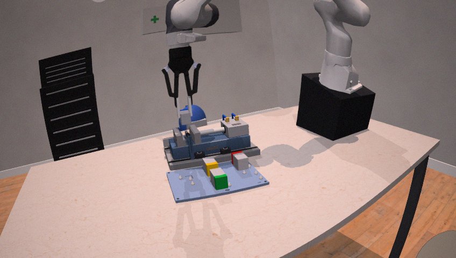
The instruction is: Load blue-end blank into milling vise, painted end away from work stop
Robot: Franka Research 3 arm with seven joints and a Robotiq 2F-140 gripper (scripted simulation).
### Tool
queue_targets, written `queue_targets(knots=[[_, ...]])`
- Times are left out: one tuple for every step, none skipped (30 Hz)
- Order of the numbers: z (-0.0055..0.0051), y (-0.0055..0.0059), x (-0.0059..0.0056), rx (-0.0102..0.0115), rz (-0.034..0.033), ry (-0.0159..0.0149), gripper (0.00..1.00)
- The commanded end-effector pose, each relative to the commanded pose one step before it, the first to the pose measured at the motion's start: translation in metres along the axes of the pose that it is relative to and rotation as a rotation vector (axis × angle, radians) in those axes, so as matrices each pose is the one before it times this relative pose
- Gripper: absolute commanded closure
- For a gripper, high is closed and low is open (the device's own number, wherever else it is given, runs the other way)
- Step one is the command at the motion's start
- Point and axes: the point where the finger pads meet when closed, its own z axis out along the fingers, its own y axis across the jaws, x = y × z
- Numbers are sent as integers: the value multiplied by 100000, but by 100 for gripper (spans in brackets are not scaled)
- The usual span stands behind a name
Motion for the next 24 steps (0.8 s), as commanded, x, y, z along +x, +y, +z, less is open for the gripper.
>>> queue_targets(knots=[[-90, 1174, -2881, 600, -1712, 243, 100], [0, 0, 0, 0, 0, 0, 100], [0, 0, 0, 0, 0, 0, 100], [0, 0, 0, 0, 0, 0, 100], [0, 0, 0, 0, 0, 0, 100], [0, 0, 0, 0, 0, 0, 100], [0, 0, 0, 0, 0, 0, 100], [0, 0, 0, 0, 0, 0, 100], [0, 0, 0, 0, 0, 0, 100], [0, 0, 0, 0, 0, 0, 100], [0, 0, 0, 0, 0, 0, 100], [0, 0, 0, 0, 0, 0, 100], [0, 0, 0, 0, 0, 0, 100], [33, -121, 102, -201, 1172, -123, 100], [-14, -90, 204, 50, -293, 31, 100], [-14, -89, 204, 50, -293, 31, 100], [-14, -88, 205, 50, -293, 31, 100], [-14, -88, 205, 50, -293, 31, 100], [0, 0, 0, 0, 0, 0, 100], [0, 0, 0, 0, 0, 0, 100], [0, 0, 0, 0, 0, 0, 100], [0, 0, 0, 0, 0, 0, 100], [0, 0, 0, 0, 0, 0, 100], [0, 0, 0, 0, 0, 0, 100]])
